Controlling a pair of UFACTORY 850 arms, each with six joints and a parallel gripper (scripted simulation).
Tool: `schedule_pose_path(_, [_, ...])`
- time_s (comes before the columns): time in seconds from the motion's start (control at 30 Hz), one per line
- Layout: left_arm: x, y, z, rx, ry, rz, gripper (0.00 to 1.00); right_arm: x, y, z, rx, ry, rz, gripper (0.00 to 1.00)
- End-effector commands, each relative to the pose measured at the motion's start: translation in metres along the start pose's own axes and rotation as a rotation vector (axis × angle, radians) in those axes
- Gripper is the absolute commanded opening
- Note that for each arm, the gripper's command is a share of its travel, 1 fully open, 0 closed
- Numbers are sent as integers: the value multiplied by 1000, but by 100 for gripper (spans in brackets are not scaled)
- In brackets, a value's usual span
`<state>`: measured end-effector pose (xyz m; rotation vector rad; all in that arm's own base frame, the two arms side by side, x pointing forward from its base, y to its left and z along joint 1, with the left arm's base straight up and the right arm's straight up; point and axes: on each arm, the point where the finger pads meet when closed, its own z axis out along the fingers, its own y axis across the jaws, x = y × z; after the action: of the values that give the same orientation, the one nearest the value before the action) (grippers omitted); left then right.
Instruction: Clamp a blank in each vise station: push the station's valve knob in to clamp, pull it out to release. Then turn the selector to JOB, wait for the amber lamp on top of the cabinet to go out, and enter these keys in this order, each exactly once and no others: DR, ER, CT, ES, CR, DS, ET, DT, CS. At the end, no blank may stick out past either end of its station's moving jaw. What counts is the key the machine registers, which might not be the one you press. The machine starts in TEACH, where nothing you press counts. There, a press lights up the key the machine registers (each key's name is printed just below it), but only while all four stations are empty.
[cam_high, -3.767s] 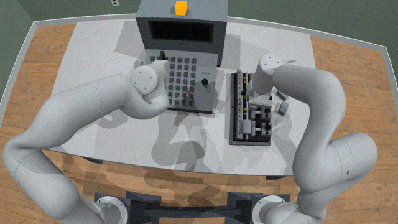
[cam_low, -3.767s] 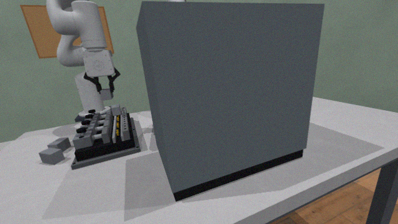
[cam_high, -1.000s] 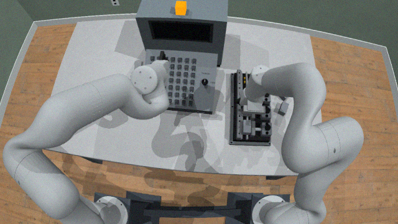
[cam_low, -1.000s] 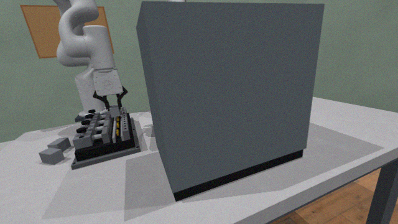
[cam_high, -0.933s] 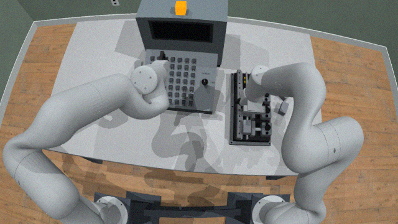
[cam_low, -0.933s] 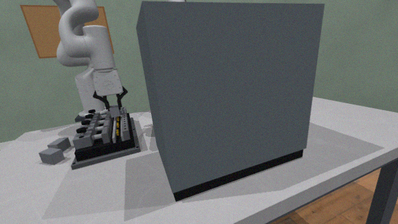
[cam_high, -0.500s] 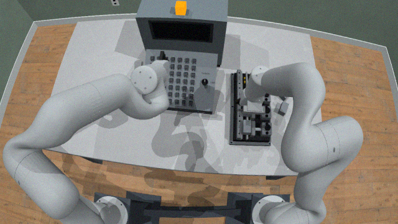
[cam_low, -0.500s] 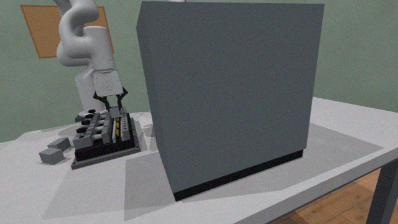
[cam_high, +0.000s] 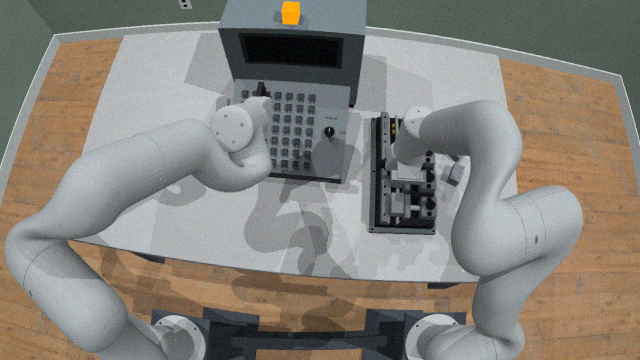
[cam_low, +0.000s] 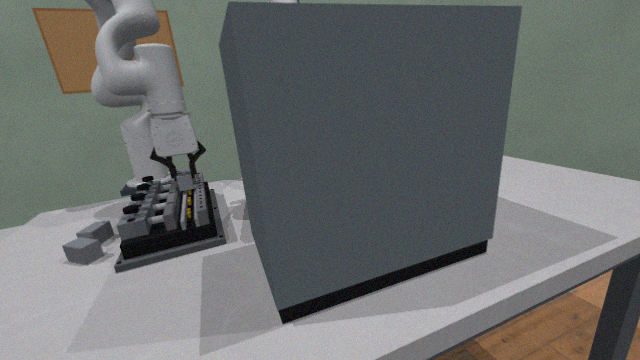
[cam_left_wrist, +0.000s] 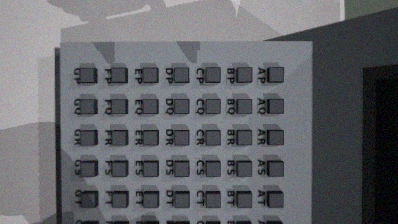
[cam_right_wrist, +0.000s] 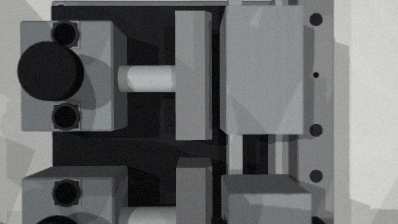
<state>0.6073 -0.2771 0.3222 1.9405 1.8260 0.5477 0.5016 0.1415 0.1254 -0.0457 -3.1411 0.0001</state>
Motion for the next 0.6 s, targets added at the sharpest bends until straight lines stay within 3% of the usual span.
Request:
schedule_pose_path(0.0, [0, 1, -1, -2, -1, -1, 100, -1, 0, 0, -1, -2, 0, 0])
schedule_pose_path(0.57, [0, 1, -1, -2, -1, -1, 100, -1, 0, 3, -1, -2, 0, 0])
